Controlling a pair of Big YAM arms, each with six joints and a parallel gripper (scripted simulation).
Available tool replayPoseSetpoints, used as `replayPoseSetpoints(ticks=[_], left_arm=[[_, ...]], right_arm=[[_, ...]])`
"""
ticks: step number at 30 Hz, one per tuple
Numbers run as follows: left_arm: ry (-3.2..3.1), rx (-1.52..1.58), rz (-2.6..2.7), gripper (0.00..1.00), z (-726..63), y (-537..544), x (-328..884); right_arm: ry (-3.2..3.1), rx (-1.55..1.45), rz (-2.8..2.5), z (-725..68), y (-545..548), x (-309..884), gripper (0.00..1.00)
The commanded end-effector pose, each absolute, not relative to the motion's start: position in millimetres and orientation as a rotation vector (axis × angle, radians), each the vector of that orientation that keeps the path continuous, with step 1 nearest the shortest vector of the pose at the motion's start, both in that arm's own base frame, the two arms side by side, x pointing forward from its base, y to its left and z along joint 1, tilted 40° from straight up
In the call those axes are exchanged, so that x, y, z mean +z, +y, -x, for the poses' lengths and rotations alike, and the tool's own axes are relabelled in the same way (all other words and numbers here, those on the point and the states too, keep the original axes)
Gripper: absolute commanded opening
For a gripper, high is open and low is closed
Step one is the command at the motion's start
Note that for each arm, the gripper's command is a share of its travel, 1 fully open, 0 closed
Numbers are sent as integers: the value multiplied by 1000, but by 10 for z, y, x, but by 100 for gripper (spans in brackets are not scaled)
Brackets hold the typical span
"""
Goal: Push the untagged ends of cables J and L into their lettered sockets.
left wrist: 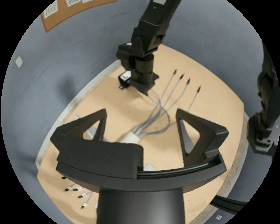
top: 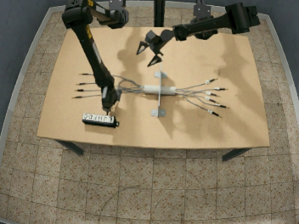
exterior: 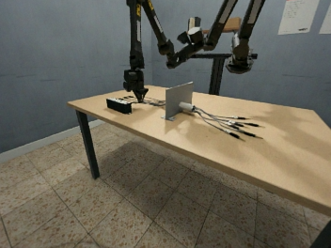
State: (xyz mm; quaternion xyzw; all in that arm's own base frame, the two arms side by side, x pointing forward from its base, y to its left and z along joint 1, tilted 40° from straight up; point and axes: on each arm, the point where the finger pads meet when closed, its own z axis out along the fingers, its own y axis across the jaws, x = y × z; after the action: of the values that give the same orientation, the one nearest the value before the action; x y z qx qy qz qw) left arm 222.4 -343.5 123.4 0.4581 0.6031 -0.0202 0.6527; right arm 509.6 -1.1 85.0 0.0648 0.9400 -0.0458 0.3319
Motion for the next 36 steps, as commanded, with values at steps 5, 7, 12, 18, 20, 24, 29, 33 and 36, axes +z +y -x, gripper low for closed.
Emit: replayPoseSetpoints(ticks=[5, 7, 12, 18, 20, 24, 29, 33, 36], left_arm=[[1366, -52, -1037, 100, -2213, -3448, 1247], [1366, -52, -1037, 100, -2213, -3448, 1247], [1366, -52, -1037, 100, -2213, -3448, 1247], [1366, -52, -1037, 100, -2213, -3448, 1247], [1366, -52, -1037, 100, -2213, -3448, 1247], [1366, -52, -1037, 100, -2213, -3448, 1247], [1366, -52, -1037, 100, -2213, -3448, 1247], [1366, -52, -1037, 100, -2213, -3448, 1247], [1366, -52, -1037, 100, -2213, -3448, 1247]], right_arm=[[2442, -120, -164, -5218, -33, 992, 5], [2442, -119, -166, -5230, -36, 983, 5], [2451, -125, -143, -5240, -34, 971, 5], [2450, -161, -59, -5317, -59, 1065, 5], [2456, -165, -37, -5345, -37, 1049, 5], [2447, -164, -53, -5440, -64, 1120, 5], [2422, -159, -49, -5454, -37, 1230, 5], [2422, -159, -49, -5454, -37, 1230, 5], [2426, -148, -78, -5416, -36, 1183, 5]])
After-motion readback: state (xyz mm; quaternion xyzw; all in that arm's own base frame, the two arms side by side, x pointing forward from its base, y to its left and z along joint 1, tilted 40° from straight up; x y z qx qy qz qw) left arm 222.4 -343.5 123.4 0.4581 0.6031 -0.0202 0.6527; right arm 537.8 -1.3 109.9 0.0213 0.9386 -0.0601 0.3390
